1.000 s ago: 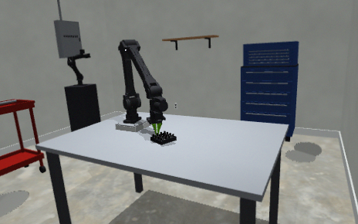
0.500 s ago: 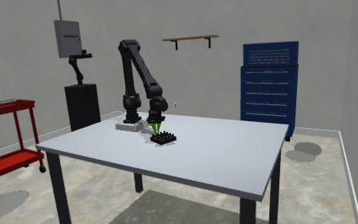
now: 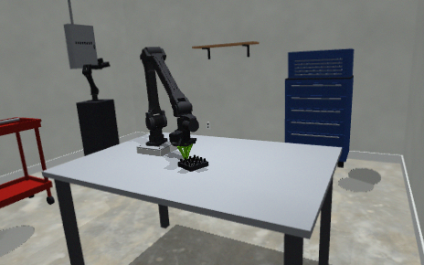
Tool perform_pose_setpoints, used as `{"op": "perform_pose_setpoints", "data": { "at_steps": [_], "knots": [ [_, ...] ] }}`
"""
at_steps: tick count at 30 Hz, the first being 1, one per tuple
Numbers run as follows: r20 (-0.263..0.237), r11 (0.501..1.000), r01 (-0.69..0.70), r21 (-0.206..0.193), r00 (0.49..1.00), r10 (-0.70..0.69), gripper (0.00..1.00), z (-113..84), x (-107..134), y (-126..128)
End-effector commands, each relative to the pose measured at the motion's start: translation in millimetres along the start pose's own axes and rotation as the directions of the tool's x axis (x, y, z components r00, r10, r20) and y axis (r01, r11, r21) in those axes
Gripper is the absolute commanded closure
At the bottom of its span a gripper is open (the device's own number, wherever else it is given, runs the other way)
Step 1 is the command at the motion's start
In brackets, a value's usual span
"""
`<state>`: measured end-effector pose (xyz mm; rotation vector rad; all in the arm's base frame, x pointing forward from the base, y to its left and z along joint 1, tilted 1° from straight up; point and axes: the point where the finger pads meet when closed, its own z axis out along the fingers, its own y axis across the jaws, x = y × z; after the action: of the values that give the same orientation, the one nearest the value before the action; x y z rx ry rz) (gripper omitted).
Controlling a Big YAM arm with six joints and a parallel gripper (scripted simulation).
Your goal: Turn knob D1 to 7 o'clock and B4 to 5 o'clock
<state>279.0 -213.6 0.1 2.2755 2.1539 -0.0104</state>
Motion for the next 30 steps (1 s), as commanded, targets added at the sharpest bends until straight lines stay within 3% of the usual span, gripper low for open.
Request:
{"op": "perform_pose_setpoints", "data": {
  "at_steps": [1,15,30],
  "knots": [
    [0.017,0.994,-0.112,-0.018,0.994,0.112,0.91,-4.9,-8.3,5.6],
    [0.012,0.935,-0.354,-0.02,0.935,0.354,0.91,-4.7,-8.0,5.1],
    [0.01,0.898,-0.439,-0.02,0.898,0.439,0.91,-4.7,-7.9,5.0]
  ]
}}
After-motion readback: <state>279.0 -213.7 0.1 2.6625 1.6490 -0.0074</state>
